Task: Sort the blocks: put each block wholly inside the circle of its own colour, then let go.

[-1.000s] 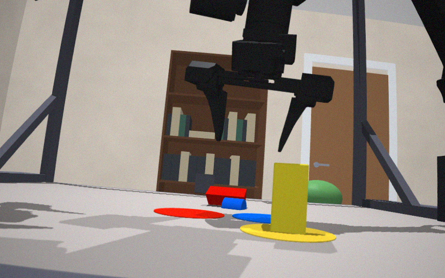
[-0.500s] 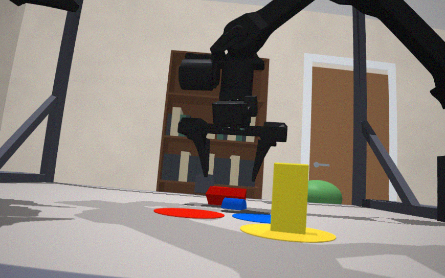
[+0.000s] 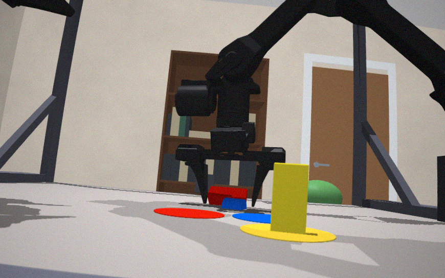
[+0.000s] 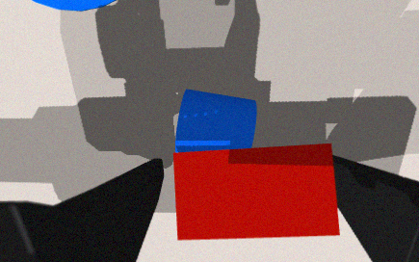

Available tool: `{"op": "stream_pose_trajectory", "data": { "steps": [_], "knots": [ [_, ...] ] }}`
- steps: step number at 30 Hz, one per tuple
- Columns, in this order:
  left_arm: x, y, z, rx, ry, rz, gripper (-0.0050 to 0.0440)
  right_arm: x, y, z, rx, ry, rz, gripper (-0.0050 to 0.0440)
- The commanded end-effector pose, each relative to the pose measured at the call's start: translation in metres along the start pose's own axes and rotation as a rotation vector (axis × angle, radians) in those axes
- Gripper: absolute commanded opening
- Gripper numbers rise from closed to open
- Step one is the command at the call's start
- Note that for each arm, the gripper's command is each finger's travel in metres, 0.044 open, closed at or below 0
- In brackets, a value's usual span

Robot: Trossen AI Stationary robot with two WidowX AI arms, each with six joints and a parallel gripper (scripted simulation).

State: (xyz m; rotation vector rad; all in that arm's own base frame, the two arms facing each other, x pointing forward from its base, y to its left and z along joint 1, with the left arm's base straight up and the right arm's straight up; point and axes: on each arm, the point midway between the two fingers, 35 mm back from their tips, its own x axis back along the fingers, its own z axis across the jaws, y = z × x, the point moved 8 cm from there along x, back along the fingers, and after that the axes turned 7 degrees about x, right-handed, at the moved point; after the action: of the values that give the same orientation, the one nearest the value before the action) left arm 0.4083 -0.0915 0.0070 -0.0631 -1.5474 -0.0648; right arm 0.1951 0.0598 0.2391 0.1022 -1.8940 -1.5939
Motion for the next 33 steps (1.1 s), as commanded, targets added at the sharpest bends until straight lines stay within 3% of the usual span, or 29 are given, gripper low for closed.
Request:
{"op": "stream_pose_trajectory", "data": {
  "steps": [1,12,14,16,21,26,31,33],
  "knots": [
    [0.009,0.001,-0.015,0.006,-0.053,0.002,0.04,0.004,0.007,-0.001,0.009,-0.004,-0.024,0.04],
    [0.018,0.0,-0.009,0.005,-0.064,0.004,0.0224,0.004,0.007,-0.001,0.009,-0.004,-0.024,0.04],
    [0.018,0.0,-0.009,0.005,-0.064,0.004,0.0224,0.004,0.007,-0.001,0.009,-0.004,-0.024,0.04],
    [0.028,0.0,-0.011,0.005,-0.075,0.005,0.0176,0.004,0.007,-0.001,0.009,-0.004,-0.024,0.04],
    [0.061,-0.001,-0.011,0.006,-0.084,0.006,0.0289,0.004,0.007,-0.001,0.009,-0.004,-0.024,0.04],
    [0.076,-0.001,-0.01,0.007,-0.084,0.007,0.0289,0.004,0.007,-0.001,0.009,-0.004,-0.024,0.04],
    [0.076,0.012,-0.013,0.004,-0.076,0.004,0.0289,0.004,0.007,-0.001,0.009,-0.004,-0.024,0.04],
    [0.072,0.03,-0.018,0.003,-0.059,0.0,0.0289,0.004,0.007,-0.001,0.009,-0.004,-0.024,0.04]
  ]
}}
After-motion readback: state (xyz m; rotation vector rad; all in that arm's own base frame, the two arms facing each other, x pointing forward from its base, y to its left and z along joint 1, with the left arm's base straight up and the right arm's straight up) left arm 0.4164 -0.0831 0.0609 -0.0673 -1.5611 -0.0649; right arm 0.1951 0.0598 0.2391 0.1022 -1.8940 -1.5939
